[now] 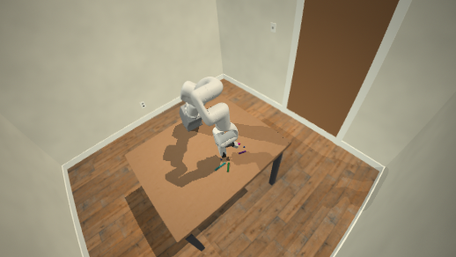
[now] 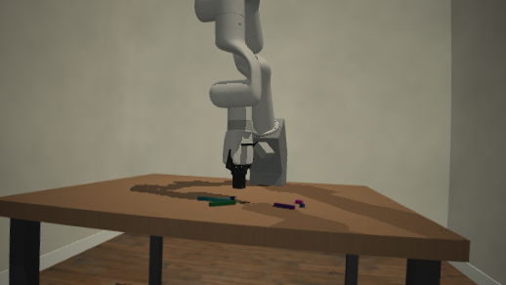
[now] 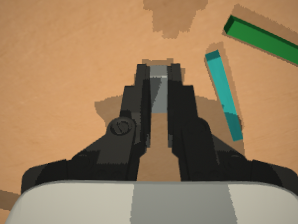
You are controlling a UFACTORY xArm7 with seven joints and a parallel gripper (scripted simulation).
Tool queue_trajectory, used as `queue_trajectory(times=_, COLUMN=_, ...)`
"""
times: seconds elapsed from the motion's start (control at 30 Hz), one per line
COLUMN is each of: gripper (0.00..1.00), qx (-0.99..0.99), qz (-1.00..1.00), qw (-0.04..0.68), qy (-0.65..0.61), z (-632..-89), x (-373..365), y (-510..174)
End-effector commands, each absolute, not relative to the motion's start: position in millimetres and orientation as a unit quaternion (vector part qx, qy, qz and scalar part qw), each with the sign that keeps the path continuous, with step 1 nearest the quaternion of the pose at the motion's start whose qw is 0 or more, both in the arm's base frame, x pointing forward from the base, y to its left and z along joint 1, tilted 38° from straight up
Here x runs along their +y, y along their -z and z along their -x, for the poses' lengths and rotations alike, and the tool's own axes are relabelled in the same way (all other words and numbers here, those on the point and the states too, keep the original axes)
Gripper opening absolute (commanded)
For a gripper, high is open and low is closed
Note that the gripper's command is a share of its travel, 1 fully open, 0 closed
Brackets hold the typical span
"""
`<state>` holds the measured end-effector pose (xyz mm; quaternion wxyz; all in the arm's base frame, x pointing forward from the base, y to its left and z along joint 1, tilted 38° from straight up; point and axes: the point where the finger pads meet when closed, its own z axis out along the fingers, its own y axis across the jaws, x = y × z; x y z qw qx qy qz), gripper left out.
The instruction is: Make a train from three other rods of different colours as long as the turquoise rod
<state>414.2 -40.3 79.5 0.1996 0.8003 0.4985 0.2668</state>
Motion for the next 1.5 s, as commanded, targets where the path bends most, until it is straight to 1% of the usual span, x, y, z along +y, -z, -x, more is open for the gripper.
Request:
queue_trajectory(times=0.0, gripper=0.04, qx=0.495, qz=-0.805, qw=0.212, qy=-0.250, z=-417.4, x=-40.2, y=-75.3)
queue_trajectory(times=0.47, gripper=0.04, qx=0.495, qz=-0.805, qw=0.211, qy=-0.250, z=-428.4, x=-41.8, y=-60.8)
queue_trajectory(times=1.47, gripper=0.04, qx=0.495, qz=-0.805, qw=0.211, qy=-0.250, z=-428.9, x=-41.8, y=-60.0)
